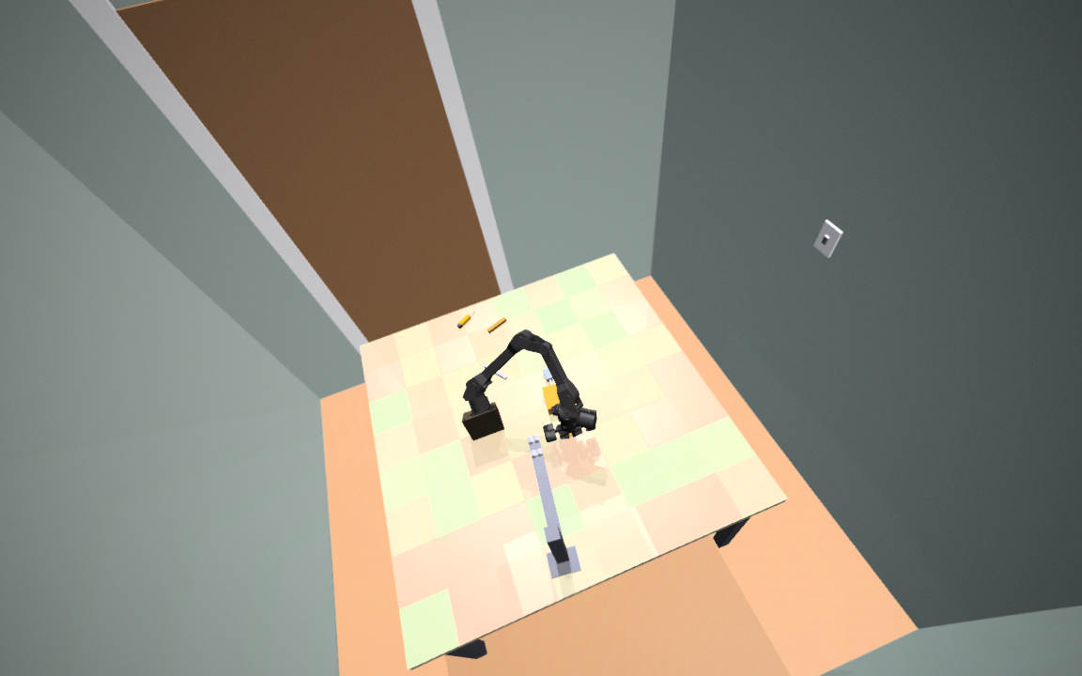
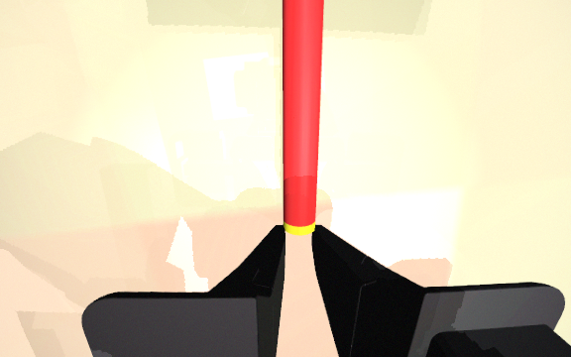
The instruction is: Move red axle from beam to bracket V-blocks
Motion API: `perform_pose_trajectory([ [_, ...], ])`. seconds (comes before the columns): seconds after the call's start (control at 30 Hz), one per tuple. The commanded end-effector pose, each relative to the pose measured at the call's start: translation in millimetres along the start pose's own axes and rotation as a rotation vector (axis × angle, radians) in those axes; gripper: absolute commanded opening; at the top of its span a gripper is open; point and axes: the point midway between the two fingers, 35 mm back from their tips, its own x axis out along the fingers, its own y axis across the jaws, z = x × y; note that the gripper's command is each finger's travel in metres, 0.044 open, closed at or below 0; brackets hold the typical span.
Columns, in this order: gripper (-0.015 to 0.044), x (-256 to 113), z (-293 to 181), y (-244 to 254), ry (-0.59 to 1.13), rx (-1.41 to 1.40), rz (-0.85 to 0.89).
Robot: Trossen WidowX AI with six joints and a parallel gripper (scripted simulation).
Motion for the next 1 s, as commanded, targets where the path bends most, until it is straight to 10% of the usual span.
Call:
perform_pose_trajectory([
  [0.0,0.0000,2.4,-0.2,0.0,-0.005,0.008,-0.001],
  [0.57,0.0440,-12.7,-0.5,0.2,-0.004,0.008,-0.001],
  [0.97,0.0440,-37.4,-0.9,0.1,-0.003,0.008,-0.001],
])
